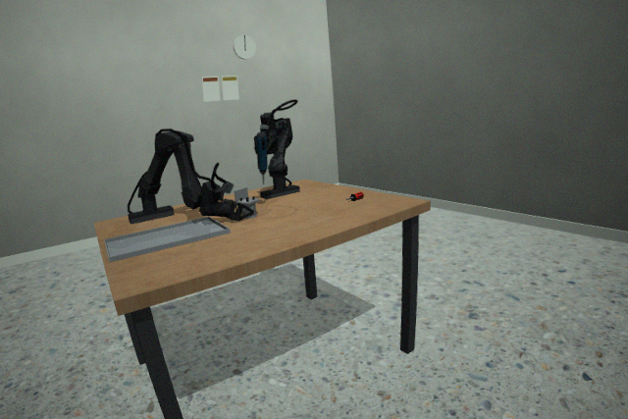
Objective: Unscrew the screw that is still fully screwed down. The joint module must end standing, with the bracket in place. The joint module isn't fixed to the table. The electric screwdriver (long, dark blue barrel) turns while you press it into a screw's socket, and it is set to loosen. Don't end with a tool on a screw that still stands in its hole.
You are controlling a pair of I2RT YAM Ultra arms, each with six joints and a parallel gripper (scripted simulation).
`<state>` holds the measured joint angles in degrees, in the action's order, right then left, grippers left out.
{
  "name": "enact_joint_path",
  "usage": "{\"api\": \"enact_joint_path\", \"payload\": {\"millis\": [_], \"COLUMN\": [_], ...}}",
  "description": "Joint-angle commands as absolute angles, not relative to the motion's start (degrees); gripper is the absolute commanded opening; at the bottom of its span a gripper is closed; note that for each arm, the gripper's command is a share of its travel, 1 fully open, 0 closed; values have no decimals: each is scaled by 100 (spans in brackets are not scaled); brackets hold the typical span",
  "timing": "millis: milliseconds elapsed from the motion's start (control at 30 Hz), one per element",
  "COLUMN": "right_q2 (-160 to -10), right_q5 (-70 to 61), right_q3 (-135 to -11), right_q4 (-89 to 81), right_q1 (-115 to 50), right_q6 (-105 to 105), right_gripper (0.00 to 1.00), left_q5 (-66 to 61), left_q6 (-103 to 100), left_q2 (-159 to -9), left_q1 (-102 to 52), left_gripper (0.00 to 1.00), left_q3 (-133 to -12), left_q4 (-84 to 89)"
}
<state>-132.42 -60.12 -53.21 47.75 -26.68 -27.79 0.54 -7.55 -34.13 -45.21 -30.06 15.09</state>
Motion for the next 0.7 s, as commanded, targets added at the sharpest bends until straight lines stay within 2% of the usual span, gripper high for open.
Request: {"api": "enact_joint_path", "payload": {"millis": [0, 667], "right_q2": [-13052, -13052], "right_q5": [-6054, -6054], "right_q3": [-5309, -5309], "right_q4": [4798, 4798], "right_q1": [-2595, -2595], "right_q6": [-2745, -2745], "right_gripper": [59, 59], "left_q5": [81, 77], "left_q6": [-550, 25], "left_q2": [-3123, -2582], "left_q1": [-4698, -5531], "left_gripper": [42, 42], "left_q3": [-3224, -2755], "left_q4": [882, 60]}}
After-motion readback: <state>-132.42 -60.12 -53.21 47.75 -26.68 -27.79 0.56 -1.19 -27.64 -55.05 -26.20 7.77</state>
